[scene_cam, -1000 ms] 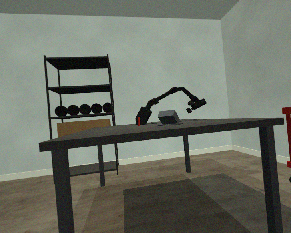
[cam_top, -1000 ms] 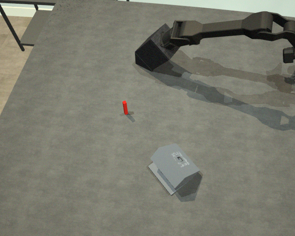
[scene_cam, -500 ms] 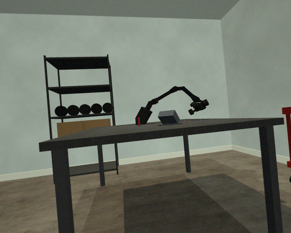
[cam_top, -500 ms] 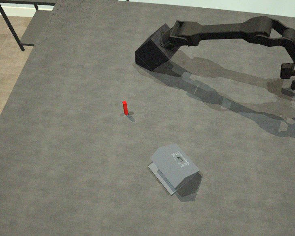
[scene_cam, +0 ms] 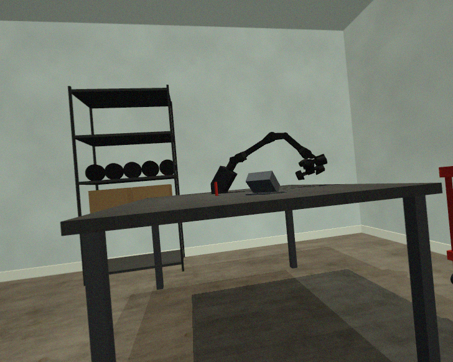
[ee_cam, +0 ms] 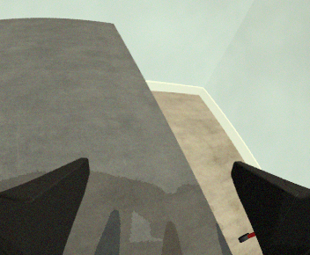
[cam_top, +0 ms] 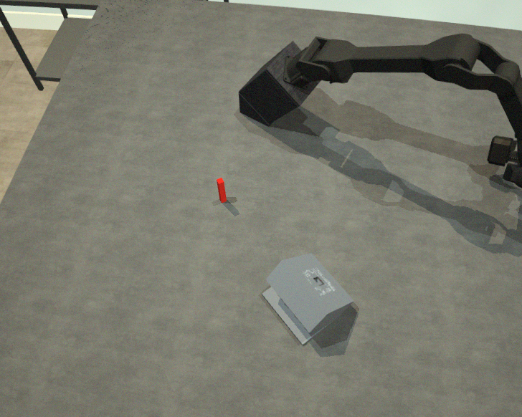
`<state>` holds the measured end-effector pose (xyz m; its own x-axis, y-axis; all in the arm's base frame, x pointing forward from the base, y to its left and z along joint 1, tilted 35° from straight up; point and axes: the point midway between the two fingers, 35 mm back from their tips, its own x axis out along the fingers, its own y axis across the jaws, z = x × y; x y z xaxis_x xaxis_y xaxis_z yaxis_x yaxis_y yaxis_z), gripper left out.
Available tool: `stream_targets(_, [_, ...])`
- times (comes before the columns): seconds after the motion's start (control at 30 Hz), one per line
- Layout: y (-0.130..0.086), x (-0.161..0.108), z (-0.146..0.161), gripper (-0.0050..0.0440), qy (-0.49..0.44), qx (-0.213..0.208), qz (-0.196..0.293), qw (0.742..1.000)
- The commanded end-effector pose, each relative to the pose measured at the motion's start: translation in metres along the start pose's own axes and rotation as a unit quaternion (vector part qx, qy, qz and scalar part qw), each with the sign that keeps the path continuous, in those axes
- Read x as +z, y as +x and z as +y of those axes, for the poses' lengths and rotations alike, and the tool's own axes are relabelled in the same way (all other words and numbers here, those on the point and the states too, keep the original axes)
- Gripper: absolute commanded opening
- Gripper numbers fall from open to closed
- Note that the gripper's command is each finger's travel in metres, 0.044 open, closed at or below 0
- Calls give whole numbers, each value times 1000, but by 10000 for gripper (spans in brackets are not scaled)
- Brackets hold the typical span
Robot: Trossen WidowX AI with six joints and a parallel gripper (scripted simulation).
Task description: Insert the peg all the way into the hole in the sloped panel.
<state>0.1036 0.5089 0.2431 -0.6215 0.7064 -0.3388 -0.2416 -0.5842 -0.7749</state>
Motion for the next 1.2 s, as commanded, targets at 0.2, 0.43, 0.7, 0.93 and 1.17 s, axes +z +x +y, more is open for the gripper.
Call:
stream_targets(0.2, [-59, -23, -10, 440, 24, -39, 61, 997])
stream_targets(0.43, [-85, -42, -6, 440, 47, -53, 91, 993])
stream_targets(0.7, [-129, -68, 2, 440, 84, -76, 138, 984])
stream_targets(0.93, [-156, -82, 10, 440, 107, -91, 166, 976])
stream_targets(1.17, [-196, -99, 22, 440, 140, -113, 204, 962])
